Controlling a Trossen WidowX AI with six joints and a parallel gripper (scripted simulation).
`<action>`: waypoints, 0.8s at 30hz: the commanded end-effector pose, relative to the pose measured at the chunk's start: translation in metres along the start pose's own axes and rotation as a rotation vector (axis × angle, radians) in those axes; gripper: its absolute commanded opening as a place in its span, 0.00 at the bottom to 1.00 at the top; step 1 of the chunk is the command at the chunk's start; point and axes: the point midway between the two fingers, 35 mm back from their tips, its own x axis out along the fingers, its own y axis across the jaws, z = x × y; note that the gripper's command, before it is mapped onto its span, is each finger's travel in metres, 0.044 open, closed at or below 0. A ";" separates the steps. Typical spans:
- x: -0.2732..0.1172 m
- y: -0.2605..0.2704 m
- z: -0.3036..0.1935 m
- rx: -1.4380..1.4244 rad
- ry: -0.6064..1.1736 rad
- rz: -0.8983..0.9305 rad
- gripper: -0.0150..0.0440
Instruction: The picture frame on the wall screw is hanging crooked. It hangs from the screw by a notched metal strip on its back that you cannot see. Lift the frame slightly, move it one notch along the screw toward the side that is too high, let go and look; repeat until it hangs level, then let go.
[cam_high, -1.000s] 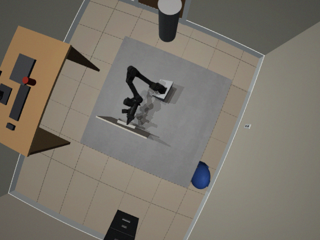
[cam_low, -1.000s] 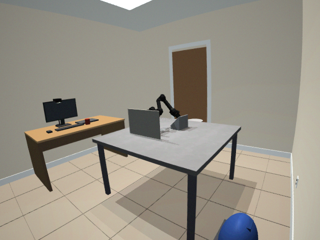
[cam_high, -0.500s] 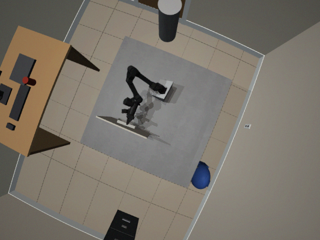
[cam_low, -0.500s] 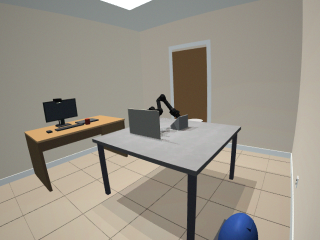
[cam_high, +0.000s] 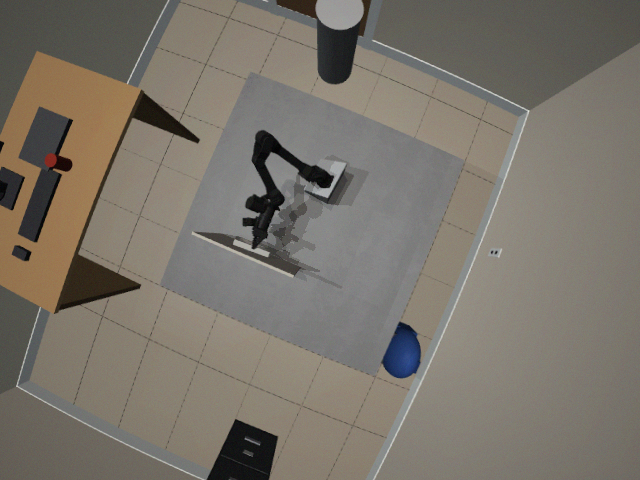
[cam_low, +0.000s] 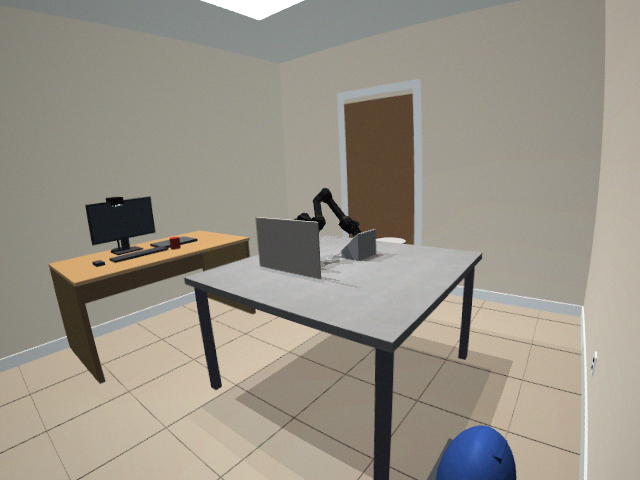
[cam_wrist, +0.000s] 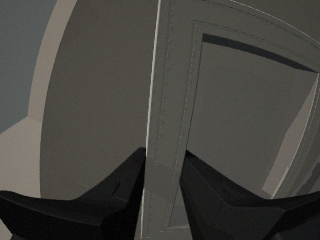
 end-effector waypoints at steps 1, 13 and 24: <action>0.000 0.002 0.002 -0.001 -0.002 0.013 0.25; 0.000 0.001 0.002 -0.001 -0.002 0.013 0.25; 0.000 -0.003 0.002 -0.001 -0.002 0.013 0.25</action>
